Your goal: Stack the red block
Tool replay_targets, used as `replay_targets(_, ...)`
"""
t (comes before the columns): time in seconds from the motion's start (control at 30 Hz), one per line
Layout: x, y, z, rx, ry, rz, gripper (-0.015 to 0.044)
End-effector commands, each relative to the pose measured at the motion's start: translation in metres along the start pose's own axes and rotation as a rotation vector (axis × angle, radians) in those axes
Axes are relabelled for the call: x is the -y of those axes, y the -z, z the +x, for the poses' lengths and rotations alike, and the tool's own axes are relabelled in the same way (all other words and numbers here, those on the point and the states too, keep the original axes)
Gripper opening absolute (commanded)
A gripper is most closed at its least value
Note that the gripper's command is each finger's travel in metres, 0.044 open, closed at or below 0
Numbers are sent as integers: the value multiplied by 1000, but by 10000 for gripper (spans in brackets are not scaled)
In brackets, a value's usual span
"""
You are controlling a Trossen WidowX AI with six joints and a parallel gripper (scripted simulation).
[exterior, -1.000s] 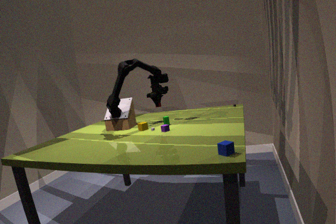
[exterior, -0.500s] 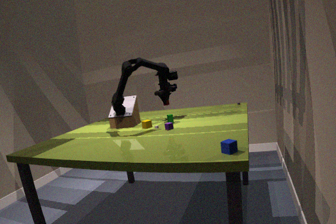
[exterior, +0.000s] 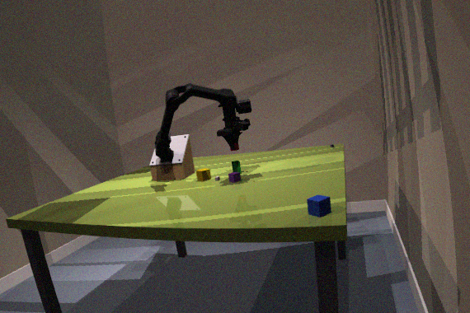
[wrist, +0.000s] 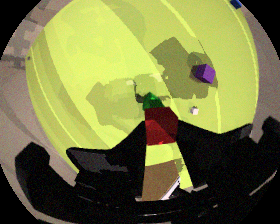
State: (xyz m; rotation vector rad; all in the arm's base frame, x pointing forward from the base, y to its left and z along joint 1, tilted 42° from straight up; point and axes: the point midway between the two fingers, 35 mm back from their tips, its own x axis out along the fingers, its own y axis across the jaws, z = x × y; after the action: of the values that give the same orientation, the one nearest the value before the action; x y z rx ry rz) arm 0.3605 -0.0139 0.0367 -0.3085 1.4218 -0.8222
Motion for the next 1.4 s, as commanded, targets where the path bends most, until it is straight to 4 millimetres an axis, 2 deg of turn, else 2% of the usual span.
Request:
replay_targets(0.0,1,1,15,1,5,-11,0)
replay_targets(0.23,1,1,28,2,5,-11,0)
replay_targets(0.47,2,2,53,2,6,-11,0)
replay_targets(1.27,2,2,53,2,6,-11,0)
replay_targets(1.37,2,2,48,2,6,-11,0)
